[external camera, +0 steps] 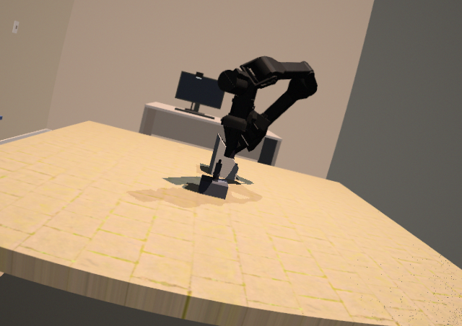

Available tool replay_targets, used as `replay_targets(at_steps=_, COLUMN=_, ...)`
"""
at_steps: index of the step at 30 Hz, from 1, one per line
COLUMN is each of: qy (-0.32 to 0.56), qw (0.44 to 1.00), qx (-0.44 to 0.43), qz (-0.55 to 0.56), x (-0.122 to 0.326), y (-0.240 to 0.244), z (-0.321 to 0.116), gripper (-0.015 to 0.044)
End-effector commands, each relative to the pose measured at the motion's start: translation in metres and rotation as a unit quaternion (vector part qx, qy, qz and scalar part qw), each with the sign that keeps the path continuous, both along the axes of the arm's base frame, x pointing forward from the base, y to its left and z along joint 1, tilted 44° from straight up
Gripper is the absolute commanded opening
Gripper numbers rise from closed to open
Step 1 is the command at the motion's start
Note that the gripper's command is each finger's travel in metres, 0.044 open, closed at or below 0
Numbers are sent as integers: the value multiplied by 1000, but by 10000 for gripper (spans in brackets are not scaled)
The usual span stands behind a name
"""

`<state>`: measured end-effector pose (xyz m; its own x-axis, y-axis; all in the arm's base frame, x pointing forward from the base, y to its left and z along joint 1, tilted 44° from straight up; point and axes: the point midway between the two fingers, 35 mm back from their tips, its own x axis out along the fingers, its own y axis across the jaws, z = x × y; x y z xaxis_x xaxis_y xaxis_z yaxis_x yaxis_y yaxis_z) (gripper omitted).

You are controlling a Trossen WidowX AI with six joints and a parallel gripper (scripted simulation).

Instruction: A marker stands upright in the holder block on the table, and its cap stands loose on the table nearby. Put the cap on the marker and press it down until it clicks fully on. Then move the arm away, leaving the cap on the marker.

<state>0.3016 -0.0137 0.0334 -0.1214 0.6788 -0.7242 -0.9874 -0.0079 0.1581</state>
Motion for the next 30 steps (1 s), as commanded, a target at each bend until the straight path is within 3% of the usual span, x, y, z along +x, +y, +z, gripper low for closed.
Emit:
replay_targets(at_steps=1, qy=-1, qw=1000, qx=-1, qz=2, x=4, y=-9, z=-5, gripper=0)
replay_targets(at_steps=30, qy=-2, qw=1000, qx=1, qz=4, x=5, y=0, z=-31, gripper=0)
